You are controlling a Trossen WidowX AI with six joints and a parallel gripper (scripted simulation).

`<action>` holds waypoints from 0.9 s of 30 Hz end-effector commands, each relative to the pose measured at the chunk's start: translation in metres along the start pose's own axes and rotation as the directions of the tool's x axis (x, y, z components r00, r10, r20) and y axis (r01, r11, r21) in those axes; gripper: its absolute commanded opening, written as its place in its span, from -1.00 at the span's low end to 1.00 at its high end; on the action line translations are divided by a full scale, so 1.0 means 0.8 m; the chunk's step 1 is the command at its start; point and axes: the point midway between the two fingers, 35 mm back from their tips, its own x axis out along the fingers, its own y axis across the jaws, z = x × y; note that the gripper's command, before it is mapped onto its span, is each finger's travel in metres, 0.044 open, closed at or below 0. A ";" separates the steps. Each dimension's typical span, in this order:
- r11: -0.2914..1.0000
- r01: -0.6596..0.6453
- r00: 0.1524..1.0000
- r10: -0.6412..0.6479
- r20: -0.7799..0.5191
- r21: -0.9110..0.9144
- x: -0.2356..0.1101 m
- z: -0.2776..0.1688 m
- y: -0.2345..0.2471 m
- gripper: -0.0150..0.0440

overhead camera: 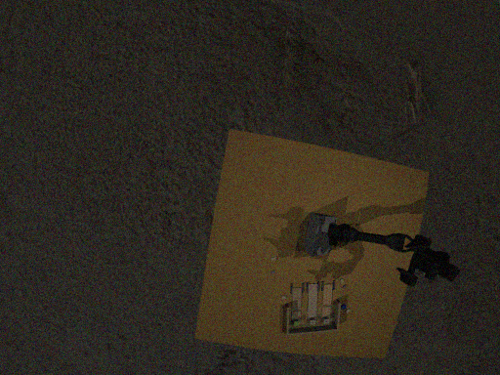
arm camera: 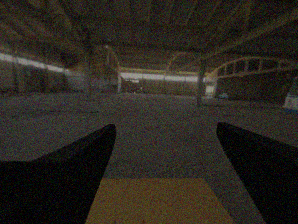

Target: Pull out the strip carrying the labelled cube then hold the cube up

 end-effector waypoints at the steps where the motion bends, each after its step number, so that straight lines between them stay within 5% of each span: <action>1: 1.000 -0.009 1.000 0.009 0.000 -0.001 0.002 0.000 0.003 0.86; 12: 0.862 -0.505 0.862 0.501 -0.079 -0.051 0.096 -0.044 0.190 0.86; 19: 0.730 -0.683 0.722 0.669 -0.177 -0.030 0.111 -0.101 0.274 0.86; 27: 0.409 -0.912 0.390 0.870 -0.304 0.002 0.097 -0.213 0.382 0.86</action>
